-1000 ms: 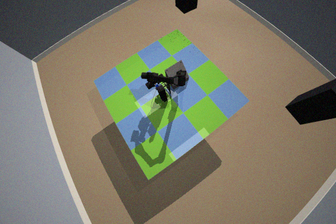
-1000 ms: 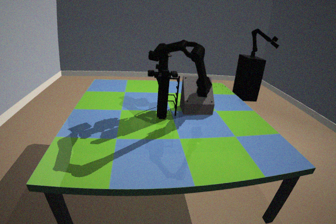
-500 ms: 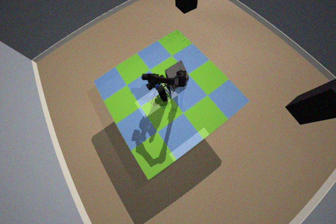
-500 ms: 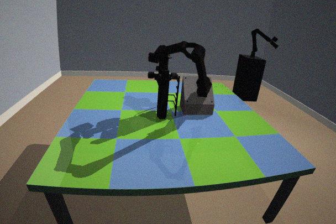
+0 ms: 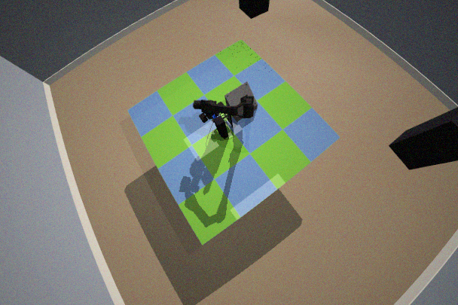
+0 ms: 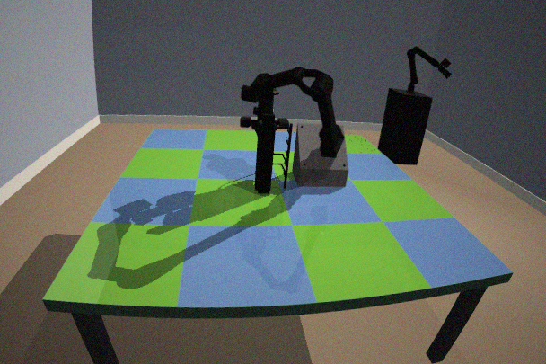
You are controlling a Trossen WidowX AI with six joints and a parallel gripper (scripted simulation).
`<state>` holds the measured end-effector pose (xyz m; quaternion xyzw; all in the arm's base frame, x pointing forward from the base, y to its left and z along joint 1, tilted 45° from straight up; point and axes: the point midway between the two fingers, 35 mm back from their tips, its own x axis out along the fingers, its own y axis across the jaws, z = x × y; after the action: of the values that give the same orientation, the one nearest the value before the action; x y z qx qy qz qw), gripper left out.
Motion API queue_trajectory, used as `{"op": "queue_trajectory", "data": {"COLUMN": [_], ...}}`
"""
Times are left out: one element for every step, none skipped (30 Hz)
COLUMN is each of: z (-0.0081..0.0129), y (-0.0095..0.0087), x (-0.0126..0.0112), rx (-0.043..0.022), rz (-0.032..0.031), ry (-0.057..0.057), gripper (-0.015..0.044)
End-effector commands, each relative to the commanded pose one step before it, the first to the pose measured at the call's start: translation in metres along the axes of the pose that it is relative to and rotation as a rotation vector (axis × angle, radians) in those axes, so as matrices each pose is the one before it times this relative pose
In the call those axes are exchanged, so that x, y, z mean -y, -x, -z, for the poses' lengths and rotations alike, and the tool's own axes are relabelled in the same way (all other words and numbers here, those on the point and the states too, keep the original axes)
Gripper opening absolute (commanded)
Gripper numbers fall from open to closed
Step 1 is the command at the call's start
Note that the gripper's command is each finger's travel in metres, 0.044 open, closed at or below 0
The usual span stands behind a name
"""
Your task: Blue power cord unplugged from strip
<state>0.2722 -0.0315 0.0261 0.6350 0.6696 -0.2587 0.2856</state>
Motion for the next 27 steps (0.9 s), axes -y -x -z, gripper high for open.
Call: {"op": "queue_trajectory", "data": {"z": [-0.00387, -0.00150, -0.00159, -0.00161, -0.00161, -0.00162, -0.00162, -0.00162, -0.00162, -0.00162, -0.00163, -0.00163, -0.00163, -0.00163, -0.00163, -0.00164, -0.00164, -0.00159, -0.00159, -0.00159, -0.00160, -0.00160, -0.00160, -0.00160, -0.00160, -0.00161, -0.00161], "y": [0.00094, 0.00008, 0.00008, 0.00008, 0.00008, 0.00008, 0.00009, 0.00009, 0.00010, 0.00010, 0.00011, 0.00012, 0.00014, 0.00015, 0.00017, 0.00019, 0.00021, 0.00023, 0.00026, 0.00029, 0.00029, 0.00029, 0.00028, 0.00028, 0.00027, 0.00027, 0.00027], "x": [-0.00041, -0.00017, -0.00017, -0.00016, -0.00016, -0.00015, -0.00014, -0.00013, -0.00012, -0.00011, -0.00010, -0.00009, -0.00008, -0.00007, -0.00006, -0.00004, -0.00003, -0.00002, 0.00000, 0.00001, 0.00002, 0.00003, 0.00004, 0.00006, 0.00007, 0.00008, 0.00009], "rx": [0.00195, 0.00019, 0.00019, 0.00019, 0.00018, 0.00018, 0.00017, 0.00017, 0.00016, 0.00016, 0.00015, 0.00015, 0.00014, 0.00014, 0.00014, 0.00013, 0.00013, 0.00012, 0.00012, 0.00012, 0.00011, 0.00010, 0.00009, 0.00008, 0.00007, 0.00006, 0.00005], "rz": [-0.00186, -0.00012, -0.00012, -0.00012, -0.00012, -0.00012, -0.00011, -0.00011, -0.00011, -0.00011, -0.00011, -0.00011, -0.00011, -0.00010, -0.00010, -0.00010, -0.00010, -0.00009, -0.00009, -0.00009, -0.00009, -0.00009, -0.00009, -0.00008, -0.00008, -0.00008, -0.00008], "ry": [0.0003, -0.0001, -0.0001, -0.0001, -0.0001, -0.0001, -0.0001, -0.0001, -0.0001, -0.0001, -0.0001, -0.0001, -0.0001, -0.0001, -0.0001, -0.0001, -0.0001, -0.0001, -0.0001, -0.0001, -0.0001, -0.0001, -0.0001, -0.0001, -0.0001, -0.0001, -0.0001], "gripper": [0.0000, 0.0000, 0.0000, 0.0000, 0.0000, 0.0000, 0.0000, 0.0000, 0.0000, 0.0000, 0.0000, 0.0000, 0.0000, 0.0000, 0.0000, 0.0000, 0.0000, 0.0000, 0.0000, 0.0000, 0.0000, 0.0000, 0.0000, 0.0000, 0.0000, 0.0000, 0.0000]}}
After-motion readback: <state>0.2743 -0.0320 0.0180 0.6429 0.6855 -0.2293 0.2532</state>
